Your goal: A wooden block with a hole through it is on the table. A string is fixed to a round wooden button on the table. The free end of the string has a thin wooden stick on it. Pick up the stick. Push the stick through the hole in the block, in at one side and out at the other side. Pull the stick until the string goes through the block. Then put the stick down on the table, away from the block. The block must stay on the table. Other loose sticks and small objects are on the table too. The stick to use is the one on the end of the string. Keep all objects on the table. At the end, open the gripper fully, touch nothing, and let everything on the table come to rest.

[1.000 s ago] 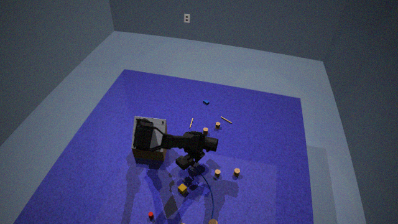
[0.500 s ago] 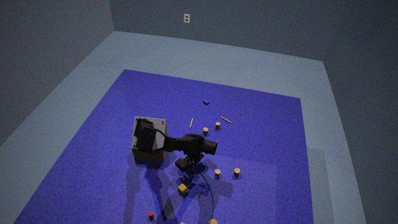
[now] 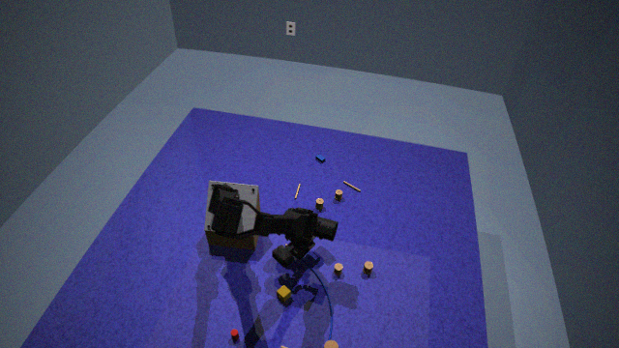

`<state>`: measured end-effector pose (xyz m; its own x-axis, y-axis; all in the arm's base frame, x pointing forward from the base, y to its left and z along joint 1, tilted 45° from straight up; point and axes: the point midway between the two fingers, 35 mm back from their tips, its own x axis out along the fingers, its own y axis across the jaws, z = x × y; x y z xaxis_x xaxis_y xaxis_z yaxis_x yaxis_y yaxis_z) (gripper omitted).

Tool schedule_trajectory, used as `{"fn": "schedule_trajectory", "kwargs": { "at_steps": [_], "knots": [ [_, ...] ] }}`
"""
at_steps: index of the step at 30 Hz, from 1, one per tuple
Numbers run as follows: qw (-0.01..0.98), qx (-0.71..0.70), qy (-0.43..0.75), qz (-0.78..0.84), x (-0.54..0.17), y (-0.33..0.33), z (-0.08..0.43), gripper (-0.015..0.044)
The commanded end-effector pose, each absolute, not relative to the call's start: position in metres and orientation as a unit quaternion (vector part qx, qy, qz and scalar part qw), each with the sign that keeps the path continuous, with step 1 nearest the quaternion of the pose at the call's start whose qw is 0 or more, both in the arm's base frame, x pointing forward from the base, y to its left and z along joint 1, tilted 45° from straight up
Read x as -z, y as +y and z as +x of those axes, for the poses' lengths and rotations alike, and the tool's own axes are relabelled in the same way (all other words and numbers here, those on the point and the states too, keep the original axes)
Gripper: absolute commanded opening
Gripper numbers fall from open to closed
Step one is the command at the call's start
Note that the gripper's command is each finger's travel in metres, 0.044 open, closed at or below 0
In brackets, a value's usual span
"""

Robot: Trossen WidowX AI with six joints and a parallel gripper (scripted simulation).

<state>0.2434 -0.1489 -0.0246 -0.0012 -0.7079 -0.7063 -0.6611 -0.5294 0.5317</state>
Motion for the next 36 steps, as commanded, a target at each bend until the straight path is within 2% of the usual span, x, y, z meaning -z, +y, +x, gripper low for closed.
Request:
{"fn": "schedule_trajectory", "kwargs": {
  "at_steps": [1, 36],
  "knots": [
    [0.023, 0.515, -0.485, 0.706, 0.025, -0.149, 0.244, 0.0],
    [0.021, 0.516, -0.483, 0.707, -0.004, -0.119, 0.246, 0.0]
  ]
}}
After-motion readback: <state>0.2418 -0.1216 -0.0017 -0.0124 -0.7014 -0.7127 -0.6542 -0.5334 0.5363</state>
